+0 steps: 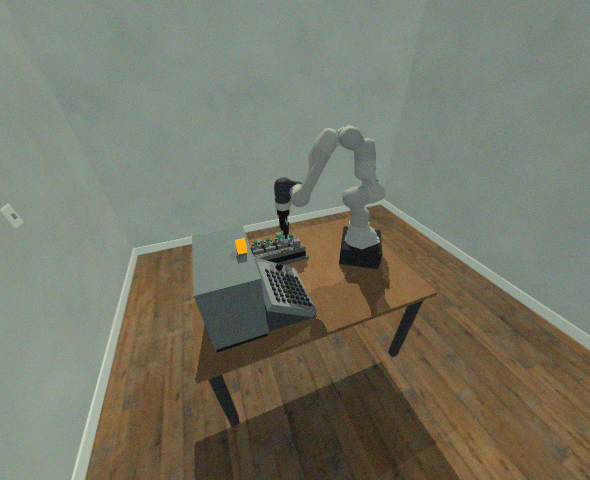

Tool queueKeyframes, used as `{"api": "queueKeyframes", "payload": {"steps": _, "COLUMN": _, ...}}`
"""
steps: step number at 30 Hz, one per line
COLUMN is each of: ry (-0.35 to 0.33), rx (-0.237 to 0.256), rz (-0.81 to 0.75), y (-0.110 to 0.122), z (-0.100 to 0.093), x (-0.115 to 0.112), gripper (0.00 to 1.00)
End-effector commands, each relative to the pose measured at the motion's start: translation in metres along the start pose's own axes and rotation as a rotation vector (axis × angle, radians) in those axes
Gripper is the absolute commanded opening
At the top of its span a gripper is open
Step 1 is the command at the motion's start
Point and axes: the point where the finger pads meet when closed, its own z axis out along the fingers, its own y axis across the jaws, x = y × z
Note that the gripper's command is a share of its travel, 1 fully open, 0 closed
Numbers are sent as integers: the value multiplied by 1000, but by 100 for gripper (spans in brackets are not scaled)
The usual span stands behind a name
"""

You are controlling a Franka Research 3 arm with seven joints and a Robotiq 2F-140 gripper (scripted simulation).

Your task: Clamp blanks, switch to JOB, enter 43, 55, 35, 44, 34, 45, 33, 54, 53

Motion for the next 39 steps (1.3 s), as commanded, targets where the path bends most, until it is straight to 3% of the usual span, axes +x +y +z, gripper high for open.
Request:
{"api": "queueKeyframes", "payload": {"steps": 1, "ry": -7, "rx": 9, "rz": 34, "y": -2, "z": 4, "x": -4, "gripper": 0}}
{"api": "queueKeyframes", "payload": {"steps": 23, "ry": -7, "rx": 9, "rz": 34, "y": -3, "z": 31, "x": -4, "gripper": 0}}
{"api": "queueKeyframes", "payload": {"steps": 39, "ry": -7, "rx": 9, "rz": 34, "y": -3, "z": 37, "x": -4, "gripper": 0}}
